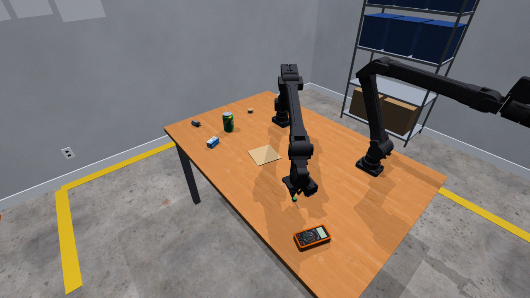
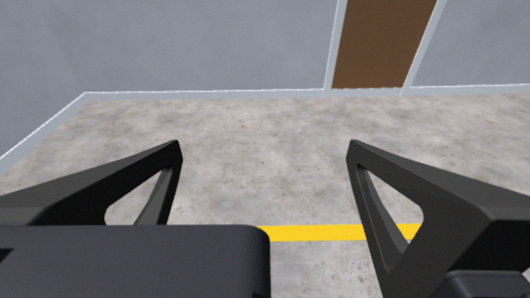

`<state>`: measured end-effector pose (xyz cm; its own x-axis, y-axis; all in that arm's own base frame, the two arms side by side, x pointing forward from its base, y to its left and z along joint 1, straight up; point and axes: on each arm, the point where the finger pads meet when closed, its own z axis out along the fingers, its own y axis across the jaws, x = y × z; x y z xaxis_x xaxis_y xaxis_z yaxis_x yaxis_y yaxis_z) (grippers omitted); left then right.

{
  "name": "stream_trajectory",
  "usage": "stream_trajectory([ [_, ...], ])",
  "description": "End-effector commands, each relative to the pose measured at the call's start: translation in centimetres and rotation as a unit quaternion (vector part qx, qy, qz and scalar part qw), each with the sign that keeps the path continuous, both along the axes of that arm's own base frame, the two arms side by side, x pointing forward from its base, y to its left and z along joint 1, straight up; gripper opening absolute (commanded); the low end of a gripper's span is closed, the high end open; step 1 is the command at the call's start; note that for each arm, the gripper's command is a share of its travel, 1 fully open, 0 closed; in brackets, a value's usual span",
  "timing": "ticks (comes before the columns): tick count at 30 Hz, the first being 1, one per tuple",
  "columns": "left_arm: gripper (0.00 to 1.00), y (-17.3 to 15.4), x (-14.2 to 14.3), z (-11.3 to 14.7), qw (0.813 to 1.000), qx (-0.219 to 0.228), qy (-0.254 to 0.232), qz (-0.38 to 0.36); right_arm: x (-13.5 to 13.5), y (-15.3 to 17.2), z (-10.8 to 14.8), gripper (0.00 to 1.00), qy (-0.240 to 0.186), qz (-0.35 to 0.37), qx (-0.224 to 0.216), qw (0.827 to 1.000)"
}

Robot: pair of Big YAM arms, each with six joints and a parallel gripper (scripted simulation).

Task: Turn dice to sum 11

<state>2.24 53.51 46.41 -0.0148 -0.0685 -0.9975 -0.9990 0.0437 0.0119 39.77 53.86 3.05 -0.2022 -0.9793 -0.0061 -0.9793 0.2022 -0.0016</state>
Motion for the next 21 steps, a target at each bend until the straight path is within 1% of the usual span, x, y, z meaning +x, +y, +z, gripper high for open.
stream_trajectory([
  [1, 1.00, 0.95, -0.57, 3.64, 0.999, 0.034, -0.007, 0.007, -0.16, 0.08, -1.70, 0.30, 0.003, -0.001, -0.005, 1.000],
  [21, 1.00, 0.95, -0.57, 3.64, 0.999, 0.034, -0.007, 0.007, -0.17, 0.06, -2.07, 0.30, 0.003, -0.001, -0.007, 1.000],
])
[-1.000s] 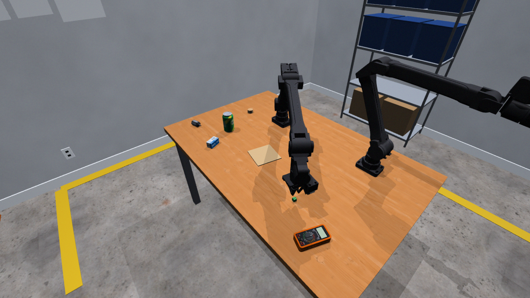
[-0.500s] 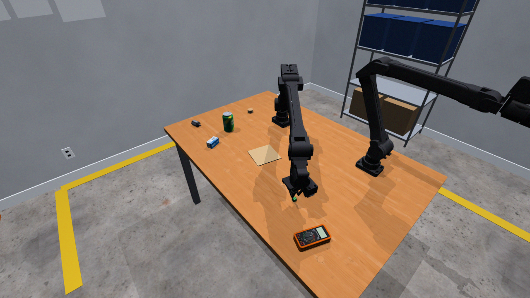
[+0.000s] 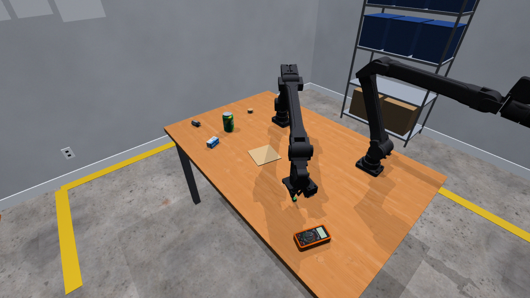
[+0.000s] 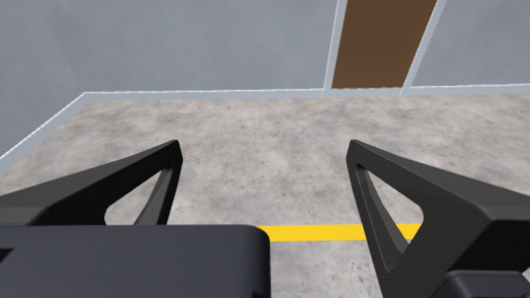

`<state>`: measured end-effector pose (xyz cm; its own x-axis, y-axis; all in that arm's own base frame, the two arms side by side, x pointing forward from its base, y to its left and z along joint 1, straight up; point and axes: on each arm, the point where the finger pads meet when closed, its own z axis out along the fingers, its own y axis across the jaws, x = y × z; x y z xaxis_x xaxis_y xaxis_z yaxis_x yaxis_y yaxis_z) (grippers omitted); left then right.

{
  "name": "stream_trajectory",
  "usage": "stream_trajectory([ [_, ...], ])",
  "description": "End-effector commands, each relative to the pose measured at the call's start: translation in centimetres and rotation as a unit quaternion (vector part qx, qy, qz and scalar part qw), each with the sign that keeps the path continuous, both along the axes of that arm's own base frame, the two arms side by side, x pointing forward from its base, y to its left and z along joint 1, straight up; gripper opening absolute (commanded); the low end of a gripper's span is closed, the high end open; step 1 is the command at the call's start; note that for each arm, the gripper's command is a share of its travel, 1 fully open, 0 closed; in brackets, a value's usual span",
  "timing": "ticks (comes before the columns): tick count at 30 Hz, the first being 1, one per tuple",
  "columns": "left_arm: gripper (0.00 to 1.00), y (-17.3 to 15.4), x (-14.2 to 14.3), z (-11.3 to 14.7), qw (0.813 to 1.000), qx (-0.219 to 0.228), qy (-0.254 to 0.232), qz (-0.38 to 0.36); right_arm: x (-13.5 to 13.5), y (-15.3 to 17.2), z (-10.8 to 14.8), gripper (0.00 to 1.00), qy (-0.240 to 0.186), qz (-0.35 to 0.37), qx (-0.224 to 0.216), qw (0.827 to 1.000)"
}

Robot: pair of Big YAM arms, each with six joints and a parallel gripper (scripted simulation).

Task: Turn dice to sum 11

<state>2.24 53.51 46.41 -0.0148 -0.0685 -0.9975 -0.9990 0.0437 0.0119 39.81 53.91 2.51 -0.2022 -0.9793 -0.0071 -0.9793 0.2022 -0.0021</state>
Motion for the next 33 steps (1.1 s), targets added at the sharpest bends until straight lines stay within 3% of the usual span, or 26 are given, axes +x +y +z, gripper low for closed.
stream_trajectory([
  [1, 1.00, 0.95, -0.57, 3.64, 0.999, 0.034, -0.007, 0.007, -0.21, 0.02, -1.53, 0.30, 0.004, -0.001, -0.007, 1.000],
  [33, 1.00, 0.95, -0.57, 3.64, 0.999, 0.034, -0.007, 0.007, -0.18, 0.25, -0.71, 0.30, -0.001, -0.001, -0.001, 1.000],
])
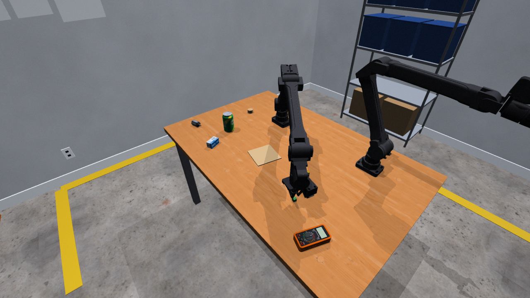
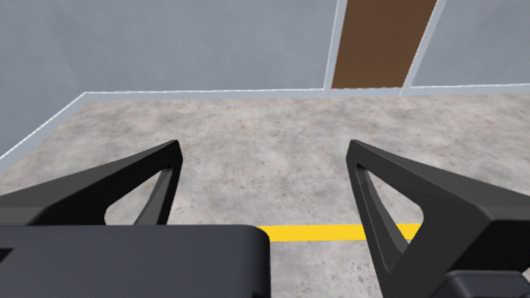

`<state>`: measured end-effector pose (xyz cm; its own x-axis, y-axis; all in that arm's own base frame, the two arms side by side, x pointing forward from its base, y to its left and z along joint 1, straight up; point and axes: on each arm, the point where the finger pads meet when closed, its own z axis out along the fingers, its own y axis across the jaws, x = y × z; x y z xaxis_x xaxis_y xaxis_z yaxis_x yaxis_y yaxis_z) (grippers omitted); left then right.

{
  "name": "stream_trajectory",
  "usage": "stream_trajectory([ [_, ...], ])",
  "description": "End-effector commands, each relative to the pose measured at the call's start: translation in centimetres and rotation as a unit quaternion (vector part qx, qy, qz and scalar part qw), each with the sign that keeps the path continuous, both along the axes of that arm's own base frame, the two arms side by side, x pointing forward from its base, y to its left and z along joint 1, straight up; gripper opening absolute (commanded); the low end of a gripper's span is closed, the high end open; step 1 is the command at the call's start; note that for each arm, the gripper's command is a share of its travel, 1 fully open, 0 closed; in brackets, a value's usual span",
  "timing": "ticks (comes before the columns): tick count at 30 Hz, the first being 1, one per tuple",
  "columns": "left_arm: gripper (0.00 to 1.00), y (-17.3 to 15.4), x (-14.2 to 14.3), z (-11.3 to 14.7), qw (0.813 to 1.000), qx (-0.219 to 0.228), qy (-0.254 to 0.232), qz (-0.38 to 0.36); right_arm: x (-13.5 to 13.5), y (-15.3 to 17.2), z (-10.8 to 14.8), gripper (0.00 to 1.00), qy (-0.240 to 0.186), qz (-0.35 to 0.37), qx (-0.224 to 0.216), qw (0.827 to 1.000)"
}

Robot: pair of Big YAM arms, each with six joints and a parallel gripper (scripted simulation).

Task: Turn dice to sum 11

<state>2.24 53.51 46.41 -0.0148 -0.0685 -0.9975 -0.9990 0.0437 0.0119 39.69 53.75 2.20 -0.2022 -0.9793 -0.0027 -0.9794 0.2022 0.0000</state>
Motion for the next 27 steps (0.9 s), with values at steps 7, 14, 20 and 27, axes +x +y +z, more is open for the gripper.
stream_trajectory([
  [7, 1.00, 1.0, -0.6, 3.6, 0.999, 0.034, -0.007, 0.007, 0.4, 1.1, 0.0, 0.30, -0.006, -0.001, 0.006, 1.000],
  [14, 1.00, 1.0, -0.6, 3.6, 0.999, 0.034, -0.007, 0.007, 0.6, 1.5, 0.5, 0.30, -0.009, -0.001, 0.011, 1.000],
  [20, 1.00, 1.0, -0.6, 3.6, 0.999, 0.034, -0.007, 0.007, 0.6, 1.5, 0.5, 0.30, -0.009, -0.001, 0.011, 1.000],
  [27, 1.00, 1.0, -0.6, 3.6, 0.999, 0.034, -0.007, 0.007, 0.6, 1.5, 0.5, 0.30, -0.009, -0.001, 0.011, 1.000],
])
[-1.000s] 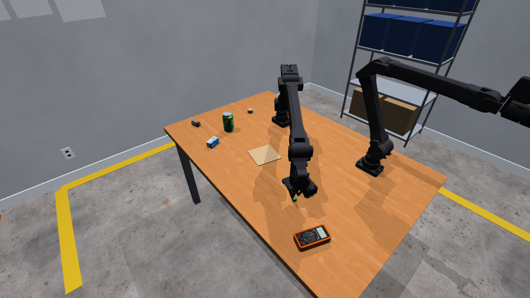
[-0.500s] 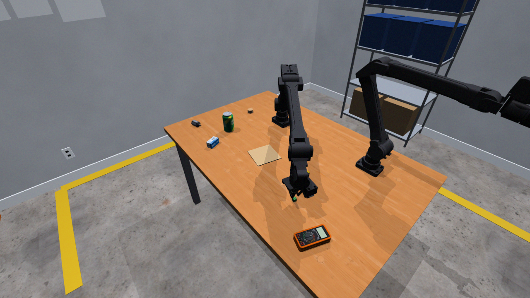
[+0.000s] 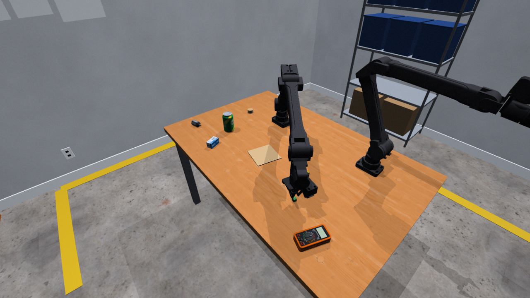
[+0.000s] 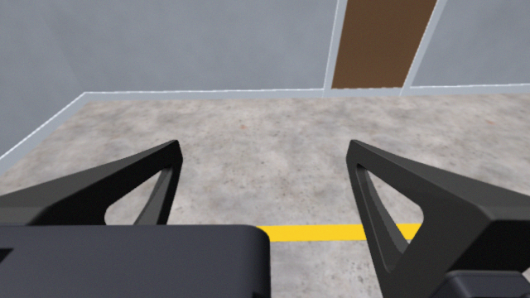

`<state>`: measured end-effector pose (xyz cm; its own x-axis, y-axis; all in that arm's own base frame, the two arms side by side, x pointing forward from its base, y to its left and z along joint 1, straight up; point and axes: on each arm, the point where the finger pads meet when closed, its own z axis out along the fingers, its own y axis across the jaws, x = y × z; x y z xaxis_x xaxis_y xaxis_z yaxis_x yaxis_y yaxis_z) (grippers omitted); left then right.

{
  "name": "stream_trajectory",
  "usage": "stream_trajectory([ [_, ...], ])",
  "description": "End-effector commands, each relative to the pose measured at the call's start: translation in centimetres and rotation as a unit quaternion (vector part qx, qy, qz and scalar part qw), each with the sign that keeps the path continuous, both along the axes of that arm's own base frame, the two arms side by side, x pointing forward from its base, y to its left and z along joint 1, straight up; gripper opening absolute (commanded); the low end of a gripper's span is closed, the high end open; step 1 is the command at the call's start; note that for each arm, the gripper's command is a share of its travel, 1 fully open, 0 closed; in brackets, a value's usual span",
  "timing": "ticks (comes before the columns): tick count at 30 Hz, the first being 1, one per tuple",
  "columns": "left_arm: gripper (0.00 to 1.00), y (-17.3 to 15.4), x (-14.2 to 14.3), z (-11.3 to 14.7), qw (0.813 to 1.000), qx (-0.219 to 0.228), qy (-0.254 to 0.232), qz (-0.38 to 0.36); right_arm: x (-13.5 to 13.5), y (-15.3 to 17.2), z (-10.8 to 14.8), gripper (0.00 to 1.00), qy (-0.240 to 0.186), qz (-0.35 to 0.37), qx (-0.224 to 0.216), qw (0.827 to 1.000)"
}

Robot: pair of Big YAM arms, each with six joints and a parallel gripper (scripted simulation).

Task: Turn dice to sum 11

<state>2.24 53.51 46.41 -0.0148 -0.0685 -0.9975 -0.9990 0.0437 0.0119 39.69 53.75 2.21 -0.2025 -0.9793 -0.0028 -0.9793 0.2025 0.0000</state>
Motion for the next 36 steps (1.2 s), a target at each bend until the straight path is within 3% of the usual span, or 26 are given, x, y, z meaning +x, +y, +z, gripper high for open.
stream_trajectory([
  [1, 1.00, 1.0, -0.6, 3.6, 0.999, 0.034, -0.007, 0.007, 0.6, 1.5, 0.5, 0.30, -0.009, -0.001, 0.011, 1.000],
  [36, 1.00, 1.0, -0.6, 3.6, 0.999, 0.034, -0.007, 0.007, 0.2, 1.2, -0.4, 0.30, -0.006, 0.000, 0.006, 1.000],
])
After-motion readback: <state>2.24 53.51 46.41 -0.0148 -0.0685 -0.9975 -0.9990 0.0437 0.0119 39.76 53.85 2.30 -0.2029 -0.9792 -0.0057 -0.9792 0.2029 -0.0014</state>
